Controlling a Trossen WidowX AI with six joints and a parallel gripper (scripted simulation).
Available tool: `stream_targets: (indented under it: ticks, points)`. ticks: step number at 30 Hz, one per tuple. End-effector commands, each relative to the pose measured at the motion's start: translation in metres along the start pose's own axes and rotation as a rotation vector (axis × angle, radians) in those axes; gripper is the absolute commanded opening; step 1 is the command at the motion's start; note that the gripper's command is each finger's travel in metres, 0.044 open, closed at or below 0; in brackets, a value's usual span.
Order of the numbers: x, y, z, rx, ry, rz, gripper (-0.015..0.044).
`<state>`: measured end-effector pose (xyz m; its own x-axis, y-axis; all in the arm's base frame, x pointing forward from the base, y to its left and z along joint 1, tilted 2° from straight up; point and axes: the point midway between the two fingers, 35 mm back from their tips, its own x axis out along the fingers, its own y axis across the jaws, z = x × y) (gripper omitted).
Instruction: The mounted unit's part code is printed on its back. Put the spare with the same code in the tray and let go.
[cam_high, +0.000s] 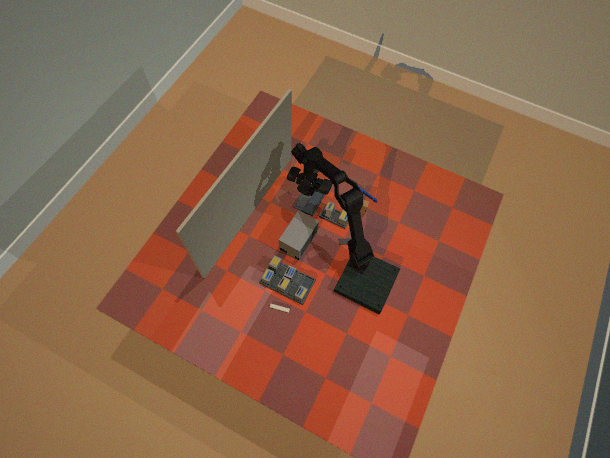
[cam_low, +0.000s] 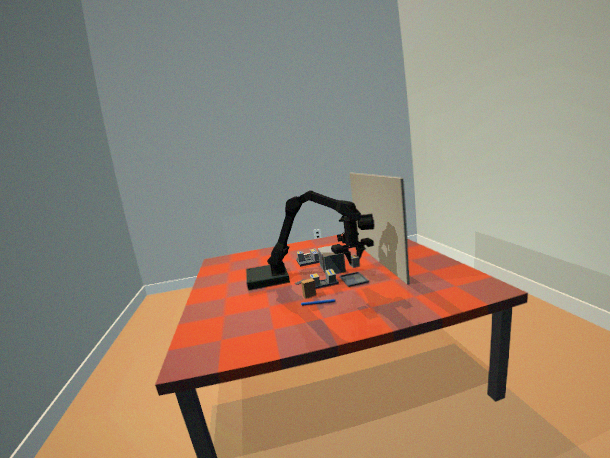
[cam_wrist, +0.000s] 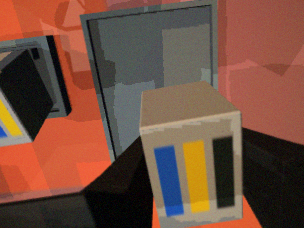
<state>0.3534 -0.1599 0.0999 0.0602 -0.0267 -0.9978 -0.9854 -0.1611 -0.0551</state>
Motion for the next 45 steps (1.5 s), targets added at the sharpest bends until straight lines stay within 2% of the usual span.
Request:
stream_targets:
  ticks: [1, 45]
  points:
    - [0.005, 0.001, 0.000, -0.003, 0.002, 0.004, 0.0000]
    - [0.038, 0.004, 0.002, -0.003, 0.002, 0.004, 0.0000]
